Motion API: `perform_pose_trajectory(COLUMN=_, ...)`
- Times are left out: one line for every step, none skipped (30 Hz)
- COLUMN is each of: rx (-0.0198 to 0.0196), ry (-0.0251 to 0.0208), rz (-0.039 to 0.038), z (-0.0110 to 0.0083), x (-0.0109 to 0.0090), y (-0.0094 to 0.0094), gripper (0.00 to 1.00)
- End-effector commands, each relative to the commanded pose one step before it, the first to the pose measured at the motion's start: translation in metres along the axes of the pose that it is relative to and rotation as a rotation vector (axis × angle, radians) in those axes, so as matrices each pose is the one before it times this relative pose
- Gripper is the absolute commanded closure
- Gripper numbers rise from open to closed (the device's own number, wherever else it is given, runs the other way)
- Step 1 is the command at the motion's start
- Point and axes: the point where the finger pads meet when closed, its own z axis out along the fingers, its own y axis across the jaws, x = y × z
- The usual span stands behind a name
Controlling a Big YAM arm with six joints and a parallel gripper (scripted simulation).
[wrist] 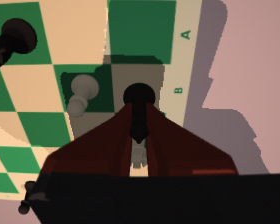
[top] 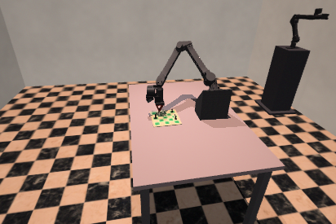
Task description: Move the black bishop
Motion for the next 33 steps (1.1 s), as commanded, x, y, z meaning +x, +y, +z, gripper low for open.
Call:
perform_pose_trajectory(rx=-0.00079, ry=-0.01542, rz=0.01132, z=-0.00271, x=-0.01440, y=-0.00470, gripper=1.00)
perform_pose_trajectory(rx=0.00000, ry=0.00000, rz=0.00000, z=0.00000, x=0.00000, y=0.00000, gripper=1.00)
perform_pose_trajectory(rx=0.00000, ry=0.00000, rz=0.00000, z=0.00000, x=0.00000, y=0.00000, gripper=1.00)
perform_pose_trajectory(rx=0.00002, ry=-0.00009, rz=0.00010, z=-0.00003, x=-0.00002, y=-0.00004, gripper=1.00)
perform_pose_trajectory(rx=0.00000, ry=0.00000, rz=0.00000, z=0.00000, x=0.00000, y=0.00000, gripper=1.00)
perform_pose_trajectory(rx=0.00000, ry=0.00000, rz=0.00000, z=0.00000, x=0.00000, y=0.00000, gripper=1.00)
perform_pose_trajectory(rx=0.00000, ry=0.00000, rz=0.00000, z=0.00000, x=0.00000, y=0.00000, gripper=1.00)
perform_pose_trajectory(rx=0.00000, ry=0.00000, rz=0.00000, z=0.00000, x=0.00000, y=0.00000, gripper=1.00)
perform_pose_trajectory(rx=0.00000, ry=0.00000, rz=0.00000, z=0.00000, x=0.00000, y=0.00000, gripper=1.00)
perform_pose_trajectory(rx=0.00000, ry=0.00000, rz=0.00000, z=0.00000, x=0.00000, y=0.00000, gripper=1.00)
perform_pose_trajectory(rx=0.00000, ry=0.00000, rz=0.00000, z=0.00000, x=0.00000, y=0.00000, gripper=1.00)
perform_pose_trajectory(rx=0.00000, ry=0.00000, rz=0.00000, z=0.00000, x=0.00000, y=0.00000, gripper=1.00)
perform_pose_trajectory(rx=0.00000, ry=0.00000, rz=0.00000, z=0.00000, x=0.00000, y=0.00000, gripper=1.00)
perform_pose_trajectory(rx=0.00000, ry=0.00000, rz=0.00000, z=0.00000, x=0.00000, y=0.00000, gripper=1.00)
perform_pose_trajectory(rx=0.00000, ry=0.00000, rz=0.00000, z=0.00000, x=0.00000, y=0.00000, gripper=1.00)
perform_pose_trajectory(rx=0.00000, ry=0.00000, rz=0.00000, z=0.00000, x=0.00000, y=0.00000, gripper=1.00)
perform_pose_trajectory(rx=0.00000, ry=0.00000, rz=0.00000, z=0.00000, x=0.00000, y=0.00000, gripper=1.00)
perform_pose_trajectory(rx=0.00000, ry=0.00000, rz=0.00000, z=0.00000, x=0.00000, y=0.00000, gripper=1.00)
perform_pose_trajectory(rx=0.00000, ry=0.00000, rz=0.00000, z=0.00000, x=0.00000, y=0.00000, gripper=1.00)
perform_pose_trajectory(rx=0.00000, ry=0.00000, rz=0.00000, z=0.00000, x=0.00000, y=0.00000, gripper=1.00)
perform_pose_trajectory(rx=0.00000, ry=0.00002, rz=0.00001, z=0.00002, x=0.00000, y=0.00000, gripper=1.00)
perform_pose_trajectory(rx=0.00001, ry=0.00010, rz=0.00005, z=0.00016, x=0.00002, y=-0.00002, gripper=1.00)
perform_pose_trajectory(rx=0.00002, ry=0.00025, rz=0.00014, z=0.00039, x=0.00005, y=-0.00004, gripper=1.00)
perform_pose_trajectory(rx=0.00003, ry=0.00044, rz=0.00024, z=0.00070, x=0.00009, y=-0.00007, gripper=1.00)
perform_pose_trajectory(rx=0.00009, ry=0.00045, rz=0.00059, z=0.00096, x=0.00008, y=-0.00021, gripper=1.00)
perform_pose_trajectory(rx=0.00019, ry=0.00026, rz=0.00120, z=0.00114, x=0.00002, y=-0.00047, gripper=1.00)
perform_pose_trajectory(rx=0.00033, ry=-0.00009, rz=0.00217, z=0.00125, x=-0.00008, y=-0.00081, gripper=1.00)
perform_pose_trajectory(rx=0.00053, ry=-0.00135, rz=0.00456, z=0.00094, x=-0.00041, y=-0.00092, gripper=1.00)
perform_pose_trajectory(rx=0.00033, ry=-0.00179, rz=0.00203, z=0.00012, x=-0.00048, y=-0.00034, gripper=1.00)
perform_pose_trajectory(rx=-0.00011, ry=0.00030, rz=-0.00036, z=0.00008, x=0.00012, y=-0.00030, gripper=1.00)
perform_pose_trajectory(rx=-0.00023, ry=0.00086, rz=-0.00100, z=0.00030, x=0.00027, y=-0.00004, gripper=1.00)
perform_pose_trajectory(rx=-0.00010, ry=0.00034, rz=-0.00040, z=0.00077, x=0.00010, y=0.00045, gripper=1.00)
perform_pose_trajectory(rx=-0.00002, ry=-0.00100, rz=-0.00098, z=0.00045, x=-0.00025, y=0.00098, gripper=1.00)
